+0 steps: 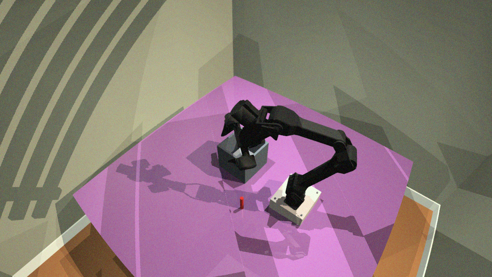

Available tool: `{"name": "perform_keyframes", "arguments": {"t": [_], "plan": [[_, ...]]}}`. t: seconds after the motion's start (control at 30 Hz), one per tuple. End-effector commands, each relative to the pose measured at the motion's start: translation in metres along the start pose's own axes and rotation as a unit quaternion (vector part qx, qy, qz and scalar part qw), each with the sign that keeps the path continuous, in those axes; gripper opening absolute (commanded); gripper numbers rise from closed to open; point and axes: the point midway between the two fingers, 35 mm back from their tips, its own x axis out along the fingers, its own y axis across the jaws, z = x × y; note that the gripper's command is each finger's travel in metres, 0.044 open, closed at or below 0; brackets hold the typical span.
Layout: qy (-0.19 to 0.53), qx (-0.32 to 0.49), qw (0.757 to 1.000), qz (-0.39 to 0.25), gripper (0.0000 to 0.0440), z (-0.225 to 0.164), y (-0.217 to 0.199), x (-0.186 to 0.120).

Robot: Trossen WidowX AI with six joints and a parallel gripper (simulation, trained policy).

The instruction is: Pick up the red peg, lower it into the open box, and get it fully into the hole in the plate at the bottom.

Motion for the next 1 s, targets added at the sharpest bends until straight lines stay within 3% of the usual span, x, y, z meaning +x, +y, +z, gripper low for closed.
{"name": "perform_keyframes", "arguments": {"t": [0.0, 0.4, 0.97], "plan": [[-0.013, -0.025, 0.999, -0.043, 0.0440, 0.001, -0.019, 0.012], [-0.065, -0.104, 0.979, -0.161, 0.0438, 0.013, -0.069, 0.040], [-0.129, -0.205, 0.925, -0.291, 0.0437, 0.046, -0.124, 0.068]]}}
